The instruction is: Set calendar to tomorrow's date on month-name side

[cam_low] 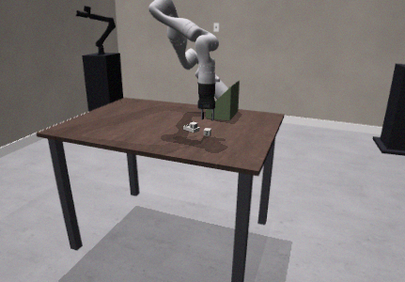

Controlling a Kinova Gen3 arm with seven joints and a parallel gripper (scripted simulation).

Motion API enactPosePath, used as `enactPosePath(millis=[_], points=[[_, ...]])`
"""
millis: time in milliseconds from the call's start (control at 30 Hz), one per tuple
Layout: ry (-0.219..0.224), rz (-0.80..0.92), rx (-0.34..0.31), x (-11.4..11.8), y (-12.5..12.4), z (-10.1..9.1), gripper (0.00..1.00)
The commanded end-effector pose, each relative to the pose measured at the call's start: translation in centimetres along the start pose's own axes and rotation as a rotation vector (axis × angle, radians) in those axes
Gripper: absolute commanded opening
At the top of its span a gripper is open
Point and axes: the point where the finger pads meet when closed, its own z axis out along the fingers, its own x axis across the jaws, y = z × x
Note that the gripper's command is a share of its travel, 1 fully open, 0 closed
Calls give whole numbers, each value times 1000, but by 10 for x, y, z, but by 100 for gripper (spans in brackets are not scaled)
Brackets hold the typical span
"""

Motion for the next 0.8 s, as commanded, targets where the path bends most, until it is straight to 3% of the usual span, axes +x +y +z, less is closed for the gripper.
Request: enactPosePath(millis=[0, 767], points=[[-1, -1, 3, 0, -1, 4, 87], [-1, -1, 3, 0, -1, 34, 87]])
